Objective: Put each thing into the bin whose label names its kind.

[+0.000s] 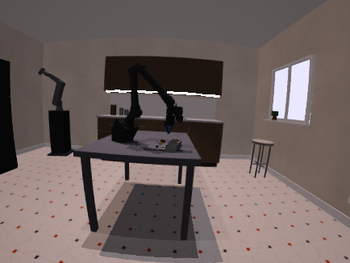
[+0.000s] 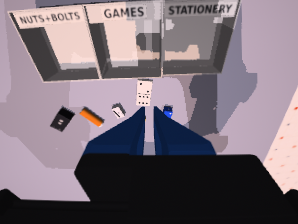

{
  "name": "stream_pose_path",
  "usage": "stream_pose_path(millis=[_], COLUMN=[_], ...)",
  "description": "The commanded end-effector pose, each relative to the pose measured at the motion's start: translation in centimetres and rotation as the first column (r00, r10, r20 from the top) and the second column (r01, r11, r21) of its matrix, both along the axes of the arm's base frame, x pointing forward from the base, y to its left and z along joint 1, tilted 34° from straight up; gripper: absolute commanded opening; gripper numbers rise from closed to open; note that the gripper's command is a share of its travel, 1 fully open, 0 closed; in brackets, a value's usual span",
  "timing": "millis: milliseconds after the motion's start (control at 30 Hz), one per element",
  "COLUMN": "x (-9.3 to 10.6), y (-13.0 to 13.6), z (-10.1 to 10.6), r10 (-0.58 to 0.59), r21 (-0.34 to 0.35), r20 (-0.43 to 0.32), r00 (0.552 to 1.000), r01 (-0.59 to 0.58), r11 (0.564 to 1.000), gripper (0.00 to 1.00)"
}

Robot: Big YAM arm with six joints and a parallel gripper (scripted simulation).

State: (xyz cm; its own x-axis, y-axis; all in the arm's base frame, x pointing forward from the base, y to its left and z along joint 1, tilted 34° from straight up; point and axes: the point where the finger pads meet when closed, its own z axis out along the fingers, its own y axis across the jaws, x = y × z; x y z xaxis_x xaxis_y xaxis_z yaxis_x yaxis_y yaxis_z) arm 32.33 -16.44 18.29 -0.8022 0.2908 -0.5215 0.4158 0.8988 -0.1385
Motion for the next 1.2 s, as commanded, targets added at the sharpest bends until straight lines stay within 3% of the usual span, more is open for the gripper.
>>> stream_pose_path(millis=[0,233,600,633,767,967,1000,1067,1167], x=[2.7,4.6,4.6,5.0,4.4,5.0,5.2,5.5,5.4], y=[-3.8,-9.4,-8.2,-8.8,-8.8,-9.4,-9.7,-10.0,-10.1], z=[2.8,2.3,3.7,1.8,-0.9,-1.3,0.5,-1.7,-2.9], r10=[0.034,0.034,0.055,0.048,0.039,0.035,0.034,0.032,0.03], r21=[-0.057,-0.061,-0.071,-0.058,-0.036,-0.04,-0.067,-0.044,-0.038], r20=[0.049,0.044,0.053,0.035,0.008,0.015,0.053,0.021,0.012], r00=[0.998,0.998,0.997,0.998,0.999,0.999,0.998,0.999,0.999], r01=[-0.031,-0.032,-0.051,-0.046,-0.039,-0.035,-0.03,-0.031,-0.03], r11=[0.998,0.998,0.996,0.997,0.999,0.999,0.997,0.999,0.999], gripper=[0.09,0.09,0.09,0.09,0.09,0.09,0.09,0.09,0.09])
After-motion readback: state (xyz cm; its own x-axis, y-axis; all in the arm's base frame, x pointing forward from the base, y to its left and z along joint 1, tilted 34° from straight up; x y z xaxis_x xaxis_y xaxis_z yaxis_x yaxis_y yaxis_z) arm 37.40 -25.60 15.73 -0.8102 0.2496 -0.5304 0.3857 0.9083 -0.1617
